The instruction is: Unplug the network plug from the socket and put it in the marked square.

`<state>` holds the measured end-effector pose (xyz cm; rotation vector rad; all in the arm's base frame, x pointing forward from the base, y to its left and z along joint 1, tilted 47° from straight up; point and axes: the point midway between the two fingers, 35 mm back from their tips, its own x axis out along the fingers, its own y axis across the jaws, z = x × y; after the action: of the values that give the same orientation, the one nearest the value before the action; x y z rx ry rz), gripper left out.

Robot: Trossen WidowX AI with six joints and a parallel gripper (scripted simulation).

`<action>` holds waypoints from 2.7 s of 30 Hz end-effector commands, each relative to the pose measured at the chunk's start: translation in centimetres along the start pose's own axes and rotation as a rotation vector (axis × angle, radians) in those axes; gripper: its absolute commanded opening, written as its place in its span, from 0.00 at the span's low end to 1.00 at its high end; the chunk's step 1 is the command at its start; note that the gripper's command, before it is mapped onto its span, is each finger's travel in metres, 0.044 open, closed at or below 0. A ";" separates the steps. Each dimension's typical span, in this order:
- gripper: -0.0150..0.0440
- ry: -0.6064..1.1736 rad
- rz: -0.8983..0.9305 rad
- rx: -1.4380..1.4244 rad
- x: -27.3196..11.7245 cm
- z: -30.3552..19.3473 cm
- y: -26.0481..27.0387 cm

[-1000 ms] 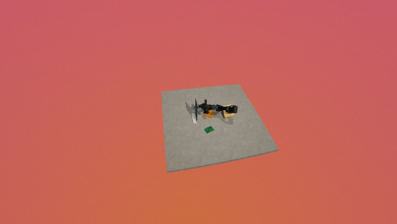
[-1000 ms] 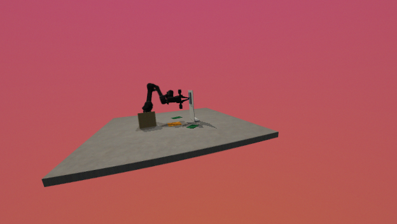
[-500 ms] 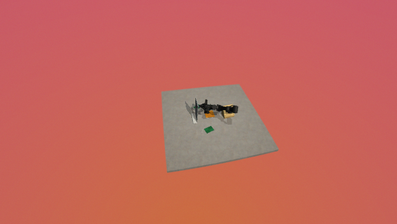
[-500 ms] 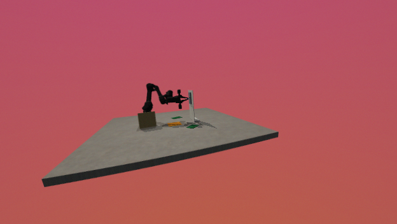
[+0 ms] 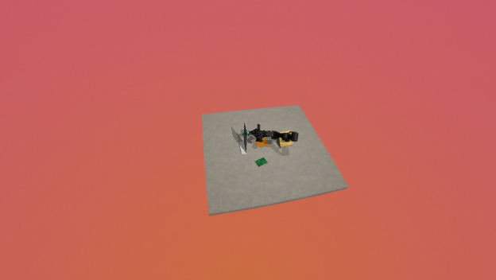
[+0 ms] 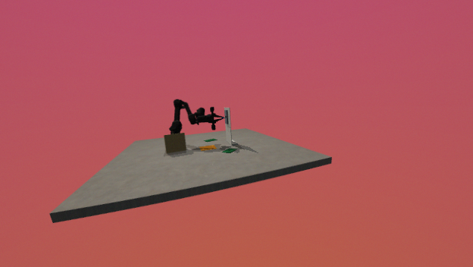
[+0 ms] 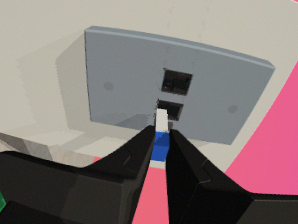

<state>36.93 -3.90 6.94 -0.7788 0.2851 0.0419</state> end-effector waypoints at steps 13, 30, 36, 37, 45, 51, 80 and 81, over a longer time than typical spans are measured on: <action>0.25 -0.004 0.000 0.000 -1.0 -0.4 0.0; 0.25 -0.004 0.001 0.000 -2.0 -0.8 0.0; 0.25 -0.004 0.001 -0.001 -2.3 -1.0 0.0; 0.25 -0.004 0.001 -0.001 -2.4 -1.0 0.0; 0.25 -0.003 0.001 -0.001 -2.8 -1.3 0.0; 0.25 -0.003 0.001 -0.001 -3.2 -1.4 0.0; 0.25 0.002 0.002 0.003 -4.4 -2.1 -0.9; 0.25 0.002 0.002 0.003 -4.4 -2.1 -1.0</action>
<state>32.23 -5.54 6.74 -0.7687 0.2984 0.0434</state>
